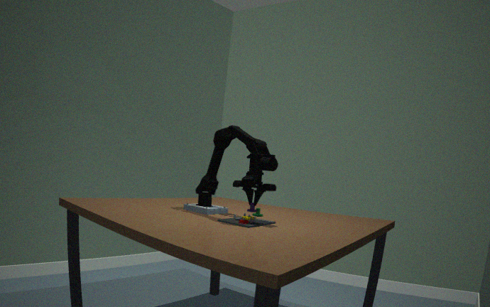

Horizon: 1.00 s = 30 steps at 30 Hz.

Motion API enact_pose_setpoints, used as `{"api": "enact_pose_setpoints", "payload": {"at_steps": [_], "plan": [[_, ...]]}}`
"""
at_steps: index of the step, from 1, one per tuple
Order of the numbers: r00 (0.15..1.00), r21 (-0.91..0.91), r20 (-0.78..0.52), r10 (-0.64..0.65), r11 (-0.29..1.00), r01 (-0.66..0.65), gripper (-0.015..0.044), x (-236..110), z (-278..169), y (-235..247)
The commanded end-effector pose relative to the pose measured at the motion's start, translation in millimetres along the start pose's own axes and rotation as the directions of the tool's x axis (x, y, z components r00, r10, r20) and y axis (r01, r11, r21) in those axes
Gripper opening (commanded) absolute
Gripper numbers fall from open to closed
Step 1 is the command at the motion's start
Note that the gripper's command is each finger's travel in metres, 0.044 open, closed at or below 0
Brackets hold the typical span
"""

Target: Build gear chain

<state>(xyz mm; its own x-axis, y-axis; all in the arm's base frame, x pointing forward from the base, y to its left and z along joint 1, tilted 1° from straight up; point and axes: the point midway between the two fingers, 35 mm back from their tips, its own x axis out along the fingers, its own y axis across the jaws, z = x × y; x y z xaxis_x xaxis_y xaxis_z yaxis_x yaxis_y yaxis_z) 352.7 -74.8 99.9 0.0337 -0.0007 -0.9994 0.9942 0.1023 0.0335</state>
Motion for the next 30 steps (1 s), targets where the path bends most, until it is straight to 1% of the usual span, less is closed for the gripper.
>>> {"api": "enact_pose_setpoints", "payload": {"at_steps": [1,7,13,20,27,30], "plan": [[1.0,-0.078,-0.006,0.0,0.997,0.0,0.0,6.0,-1.2,-0.2],[1.0,-0.147,-0.006,0.0,0.989,-0.001,0.0,15.2,-0.7,-0.5],[1.0,-0.108,-0.006,0.0,0.994,0.0,0.0,22.6,-0.5,-0.1],[1.0,0.05,-0.006,0.0,0.999,0.001,0.0,32.7,-1.1,0.2],[1.0,0.233,-0.006,0.0,0.972,0.002,0.0,43.8,-1.1,-0.4],[1.0,0.31,-0.006,0.0,0.951,0.002,0.0,40.6,-0.5,-0.5]]}}
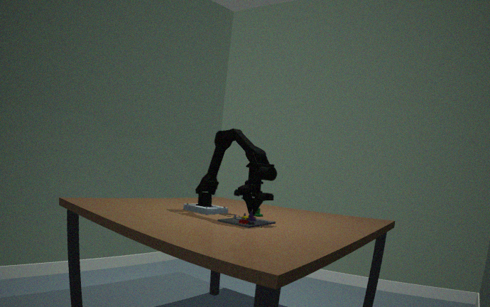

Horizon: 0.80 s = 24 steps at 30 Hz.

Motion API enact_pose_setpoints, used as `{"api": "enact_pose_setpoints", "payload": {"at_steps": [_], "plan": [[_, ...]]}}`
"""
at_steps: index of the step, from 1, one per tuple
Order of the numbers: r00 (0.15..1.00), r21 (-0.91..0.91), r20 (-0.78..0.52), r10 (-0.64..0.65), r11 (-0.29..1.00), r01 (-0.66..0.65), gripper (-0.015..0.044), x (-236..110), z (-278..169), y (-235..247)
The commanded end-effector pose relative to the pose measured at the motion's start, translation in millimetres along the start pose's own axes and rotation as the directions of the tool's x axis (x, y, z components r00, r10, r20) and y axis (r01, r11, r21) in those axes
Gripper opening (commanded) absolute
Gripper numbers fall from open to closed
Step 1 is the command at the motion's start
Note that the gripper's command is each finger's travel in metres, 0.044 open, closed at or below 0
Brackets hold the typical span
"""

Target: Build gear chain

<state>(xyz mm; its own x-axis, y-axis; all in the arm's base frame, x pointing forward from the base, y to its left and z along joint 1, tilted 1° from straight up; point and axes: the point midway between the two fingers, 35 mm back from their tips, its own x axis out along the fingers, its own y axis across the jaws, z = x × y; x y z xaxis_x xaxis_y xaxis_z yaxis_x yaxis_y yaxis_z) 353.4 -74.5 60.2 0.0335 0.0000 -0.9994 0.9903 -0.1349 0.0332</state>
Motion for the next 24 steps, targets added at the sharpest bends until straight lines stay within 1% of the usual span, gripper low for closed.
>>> {"api": "enact_pose_setpoints", "payload": {"at_steps": [1,8,15,24], "plan": [[1.0,0.084,-0.005,-0.001,0.996,0.002,0.0,0.8,0.0,0.2],[1.0,-0.012,-0.005,-0.001,1.0,0.001,0.0,1.4,-0.6,0.8],[1.0,-0.192,-0.005,-0.001,0.981,0.0,0.0,1.6,-1.2,0.2],[1.0,-0.4,-0.005,-0.001,0.916,-0.001,0.0,3.8,-0.2,-0.1]]}}
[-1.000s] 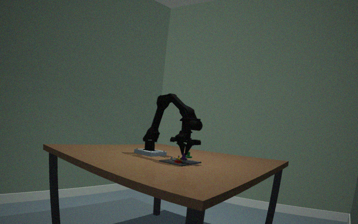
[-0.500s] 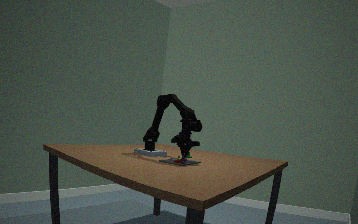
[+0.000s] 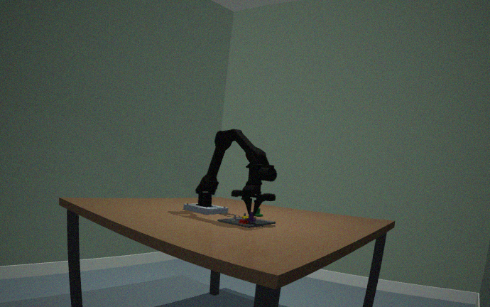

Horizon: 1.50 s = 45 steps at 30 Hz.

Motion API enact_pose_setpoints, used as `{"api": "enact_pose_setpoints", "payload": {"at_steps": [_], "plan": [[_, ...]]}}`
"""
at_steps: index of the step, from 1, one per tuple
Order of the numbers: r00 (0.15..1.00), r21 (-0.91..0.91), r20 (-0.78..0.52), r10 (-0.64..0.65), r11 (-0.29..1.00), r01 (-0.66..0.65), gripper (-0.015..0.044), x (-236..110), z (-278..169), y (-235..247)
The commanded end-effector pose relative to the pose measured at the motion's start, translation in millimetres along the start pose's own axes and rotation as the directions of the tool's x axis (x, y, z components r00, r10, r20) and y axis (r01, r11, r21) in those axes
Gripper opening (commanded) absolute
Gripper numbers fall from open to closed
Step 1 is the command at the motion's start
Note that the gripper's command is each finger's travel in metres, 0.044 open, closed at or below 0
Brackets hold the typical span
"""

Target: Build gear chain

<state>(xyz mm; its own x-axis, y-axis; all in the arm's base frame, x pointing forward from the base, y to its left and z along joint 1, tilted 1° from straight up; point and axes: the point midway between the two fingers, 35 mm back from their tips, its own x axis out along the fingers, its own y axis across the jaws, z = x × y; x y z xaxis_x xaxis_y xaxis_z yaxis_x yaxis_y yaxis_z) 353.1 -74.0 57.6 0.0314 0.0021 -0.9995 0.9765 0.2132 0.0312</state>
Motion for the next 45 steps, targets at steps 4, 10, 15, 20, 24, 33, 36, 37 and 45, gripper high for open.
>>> {"api": "enact_pose_setpoints", "payload": {"at_steps": [4,10,15,20,24,33,36,37,45], "plan": [[1.0,-0.05,-0.003,0.002,0.999,-0.002,0.0,1.8,0.5,0.9],[1.0,0.054,-0.003,0.002,0.999,-0.002,0.0,2.9,-0.2,1.2],[1.0,0.186,-0.003,0.002,0.983,-0.001,0.0,3.8,-0.6,0.7],[1.0,0.319,-0.003,0.002,0.948,-0.001,0.0,4.7,-0.2,0.2],[1.0,0.359,-0.003,0.002,0.933,-0.001,0.0053,4.9,0.2,0.3],[1.0,0.249,-0.003,0.002,0.968,-0.001,0.014,-5.0,0.4,0.8],[1.0,0.222,-0.003,0.002,0.975,-0.001,0.014,-22.0,0.7,1.3],[1.0,0.212,-0.003,0.002,0.977,-0.001,0.014,-28.6,0.7,1.2],[1.0,0.145,-0.002,0.001,0.989,0.0,0.0193,-37.8,-10.6,3.2]]}}
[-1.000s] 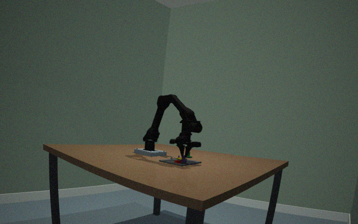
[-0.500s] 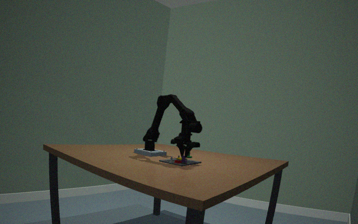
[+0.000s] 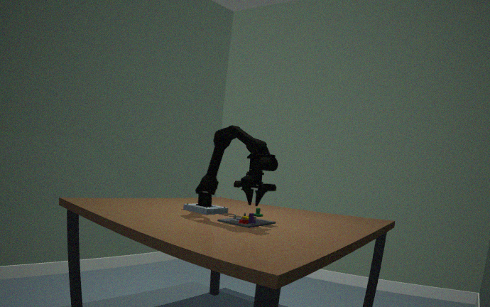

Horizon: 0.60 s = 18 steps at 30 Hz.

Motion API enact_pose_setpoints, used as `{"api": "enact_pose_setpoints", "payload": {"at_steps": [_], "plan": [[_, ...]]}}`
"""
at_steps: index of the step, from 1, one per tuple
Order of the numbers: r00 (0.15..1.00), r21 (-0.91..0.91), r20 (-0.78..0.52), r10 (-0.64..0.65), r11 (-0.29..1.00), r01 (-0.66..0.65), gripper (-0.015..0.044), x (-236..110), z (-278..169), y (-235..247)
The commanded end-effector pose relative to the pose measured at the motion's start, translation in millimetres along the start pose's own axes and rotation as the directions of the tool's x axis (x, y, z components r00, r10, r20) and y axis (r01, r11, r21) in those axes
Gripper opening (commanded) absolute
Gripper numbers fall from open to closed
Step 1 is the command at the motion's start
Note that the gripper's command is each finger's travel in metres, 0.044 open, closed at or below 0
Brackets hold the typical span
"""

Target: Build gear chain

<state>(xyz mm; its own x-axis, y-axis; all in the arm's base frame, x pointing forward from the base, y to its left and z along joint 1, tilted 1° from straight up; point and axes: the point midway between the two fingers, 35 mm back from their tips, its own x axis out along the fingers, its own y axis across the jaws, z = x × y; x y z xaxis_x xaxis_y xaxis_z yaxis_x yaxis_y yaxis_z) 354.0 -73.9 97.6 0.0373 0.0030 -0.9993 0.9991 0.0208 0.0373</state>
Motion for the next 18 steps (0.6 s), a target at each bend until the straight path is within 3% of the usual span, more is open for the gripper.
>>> {"api": "enact_pose_setpoints", "payload": {"at_steps": [1,5,9,18], "plan": [[1.0,-0.118,-0.003,-0.004,0.993,0.004,0.0219,1.5,-25.2,-2.1],[1.0,-0.436,-0.009,0.001,0.9,-0.005,0.0324,-1.0,-91.1,-15.2],[0.999,-0.686,-0.03,0.016,0.727,-0.032,0.0429,-2.4,-147.7,-37.6],[0.999,-0.991,-0.032,-0.014,0.13,-0.03,0.044,0.3,-240.5,-121.6]]}}
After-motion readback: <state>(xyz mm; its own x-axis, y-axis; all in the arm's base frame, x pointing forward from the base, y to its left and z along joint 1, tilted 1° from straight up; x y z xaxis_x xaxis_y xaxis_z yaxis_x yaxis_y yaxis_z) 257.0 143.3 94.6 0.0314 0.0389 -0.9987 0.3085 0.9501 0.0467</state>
